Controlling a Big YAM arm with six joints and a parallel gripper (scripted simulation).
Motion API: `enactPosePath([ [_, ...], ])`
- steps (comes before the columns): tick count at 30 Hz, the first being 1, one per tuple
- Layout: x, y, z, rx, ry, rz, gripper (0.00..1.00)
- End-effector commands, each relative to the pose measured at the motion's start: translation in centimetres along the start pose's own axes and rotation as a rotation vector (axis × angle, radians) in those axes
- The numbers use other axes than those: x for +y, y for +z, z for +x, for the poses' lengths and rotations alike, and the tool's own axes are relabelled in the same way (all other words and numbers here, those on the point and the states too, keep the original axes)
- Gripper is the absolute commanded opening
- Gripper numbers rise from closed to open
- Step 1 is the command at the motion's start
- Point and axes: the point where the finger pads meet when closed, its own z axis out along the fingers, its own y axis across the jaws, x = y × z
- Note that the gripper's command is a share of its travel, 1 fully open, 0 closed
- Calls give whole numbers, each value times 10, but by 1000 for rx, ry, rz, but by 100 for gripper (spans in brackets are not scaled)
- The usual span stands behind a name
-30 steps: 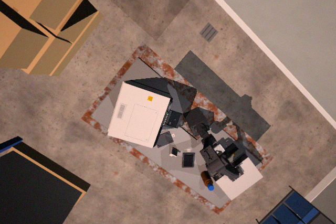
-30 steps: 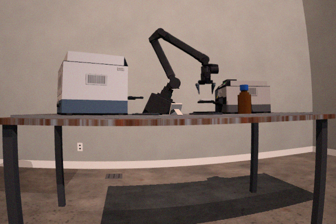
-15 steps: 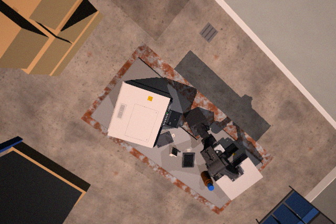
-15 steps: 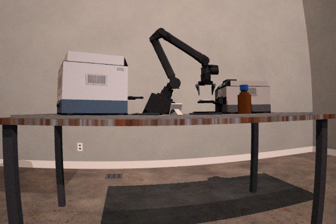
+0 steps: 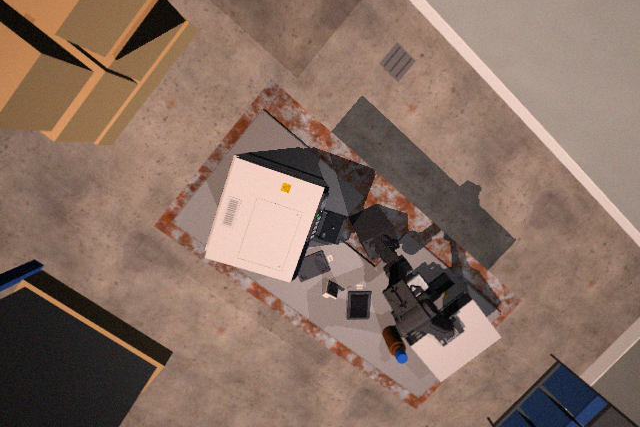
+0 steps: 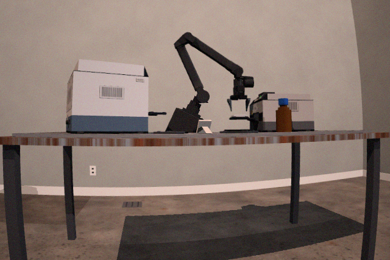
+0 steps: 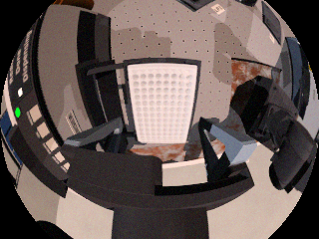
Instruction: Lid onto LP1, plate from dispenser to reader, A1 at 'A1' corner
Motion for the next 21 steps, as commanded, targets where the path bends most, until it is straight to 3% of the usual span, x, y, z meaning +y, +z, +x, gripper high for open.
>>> enactPosePath([
  [1,-1,6,4,3,-1,11,100],
  [9,3,6,4,3,1,-7,100],
  [18,-1,19,6,3,-1,7,100],
  [21,4,11,5,4,1,-12,100],
])
